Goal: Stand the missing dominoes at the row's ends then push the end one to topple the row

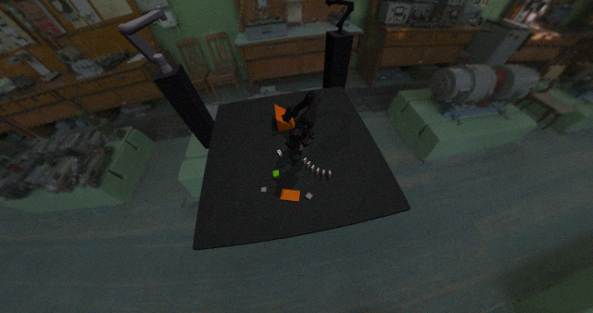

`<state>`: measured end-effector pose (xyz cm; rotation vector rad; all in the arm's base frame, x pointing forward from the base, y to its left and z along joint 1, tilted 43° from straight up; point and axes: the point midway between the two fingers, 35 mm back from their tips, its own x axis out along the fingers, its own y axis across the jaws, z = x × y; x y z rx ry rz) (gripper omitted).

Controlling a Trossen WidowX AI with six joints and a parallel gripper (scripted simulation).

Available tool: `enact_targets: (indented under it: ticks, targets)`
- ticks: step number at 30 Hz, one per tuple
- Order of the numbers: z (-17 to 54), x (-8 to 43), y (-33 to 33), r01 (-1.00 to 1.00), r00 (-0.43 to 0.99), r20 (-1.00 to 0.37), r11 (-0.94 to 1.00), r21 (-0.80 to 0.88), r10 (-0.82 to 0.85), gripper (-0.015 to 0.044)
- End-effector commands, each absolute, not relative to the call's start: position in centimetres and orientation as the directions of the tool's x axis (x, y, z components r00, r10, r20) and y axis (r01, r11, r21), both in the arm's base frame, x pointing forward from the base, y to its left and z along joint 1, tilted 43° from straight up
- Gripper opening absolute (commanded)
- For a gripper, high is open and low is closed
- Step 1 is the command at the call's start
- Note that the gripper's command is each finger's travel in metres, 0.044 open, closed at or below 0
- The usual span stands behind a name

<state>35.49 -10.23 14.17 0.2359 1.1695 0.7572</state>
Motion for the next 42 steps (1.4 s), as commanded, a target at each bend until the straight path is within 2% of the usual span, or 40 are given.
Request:
enact_targets:
  ticks: [1,23,36,42]
  targets:
    - [12.5,35.9,-8.9,-0.406,0.163,-0.739,0.727,0.554,0.654,0.0107]
    - [5.5,37.0,-2.1,-0.399,0.155,-0.730,0.718,0.570,0.665,0.0107]
    - [5.3,37.0,-1.9,-0.399,0.154,-0.730,0.718,0.570,0.666,0.0107]
    - [5.3,37.0,-1.9,-0.399,0.154,-0.730,0.718,0.570,0.666,0.0265]
